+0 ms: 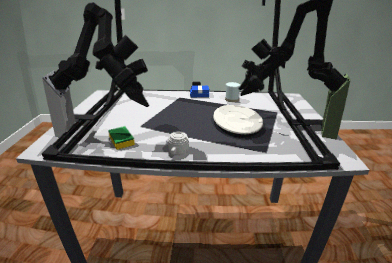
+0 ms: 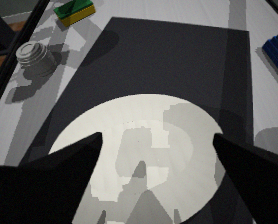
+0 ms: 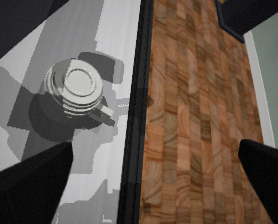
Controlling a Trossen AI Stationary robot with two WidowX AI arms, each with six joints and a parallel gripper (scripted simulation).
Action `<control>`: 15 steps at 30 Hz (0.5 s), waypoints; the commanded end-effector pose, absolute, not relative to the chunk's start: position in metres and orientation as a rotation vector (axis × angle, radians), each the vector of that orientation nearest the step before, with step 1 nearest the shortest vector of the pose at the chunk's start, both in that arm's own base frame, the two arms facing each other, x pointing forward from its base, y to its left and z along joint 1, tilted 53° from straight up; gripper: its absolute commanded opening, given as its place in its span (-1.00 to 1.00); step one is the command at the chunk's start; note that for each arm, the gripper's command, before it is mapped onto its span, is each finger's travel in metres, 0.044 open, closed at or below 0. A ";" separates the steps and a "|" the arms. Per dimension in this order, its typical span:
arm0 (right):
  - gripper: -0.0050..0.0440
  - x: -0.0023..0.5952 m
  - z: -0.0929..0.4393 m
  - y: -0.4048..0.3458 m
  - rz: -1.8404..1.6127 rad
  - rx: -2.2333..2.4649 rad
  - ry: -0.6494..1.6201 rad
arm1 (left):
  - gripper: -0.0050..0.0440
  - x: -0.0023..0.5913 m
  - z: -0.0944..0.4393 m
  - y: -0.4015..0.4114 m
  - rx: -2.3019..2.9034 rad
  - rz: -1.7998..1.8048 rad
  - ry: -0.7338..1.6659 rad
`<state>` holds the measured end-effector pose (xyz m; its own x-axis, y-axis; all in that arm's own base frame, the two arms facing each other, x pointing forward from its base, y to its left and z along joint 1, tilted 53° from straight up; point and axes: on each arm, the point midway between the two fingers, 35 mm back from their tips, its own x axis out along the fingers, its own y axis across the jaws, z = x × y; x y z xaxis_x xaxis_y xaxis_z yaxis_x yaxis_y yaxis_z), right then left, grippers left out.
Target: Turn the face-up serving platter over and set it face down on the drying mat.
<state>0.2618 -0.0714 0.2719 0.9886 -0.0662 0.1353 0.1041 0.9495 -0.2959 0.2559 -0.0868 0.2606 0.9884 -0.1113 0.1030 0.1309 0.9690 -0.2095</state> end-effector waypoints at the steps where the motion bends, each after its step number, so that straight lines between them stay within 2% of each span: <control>1: 1.00 0.279 0.295 -0.058 -0.053 -0.302 -0.199 | 1.00 0.258 0.250 -0.093 -0.070 -0.101 -0.093; 15: 1.00 0.319 0.358 0.028 0.141 -0.175 -0.474 | 1.00 0.255 0.212 -0.112 0.522 -0.041 -0.082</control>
<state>0.3059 0.0083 0.3395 0.9191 0.1514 0.3637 -0.0707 0.9716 -0.2258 0.2561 -0.1077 0.2249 0.9945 -0.0866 0.0595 0.0589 0.9286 0.3665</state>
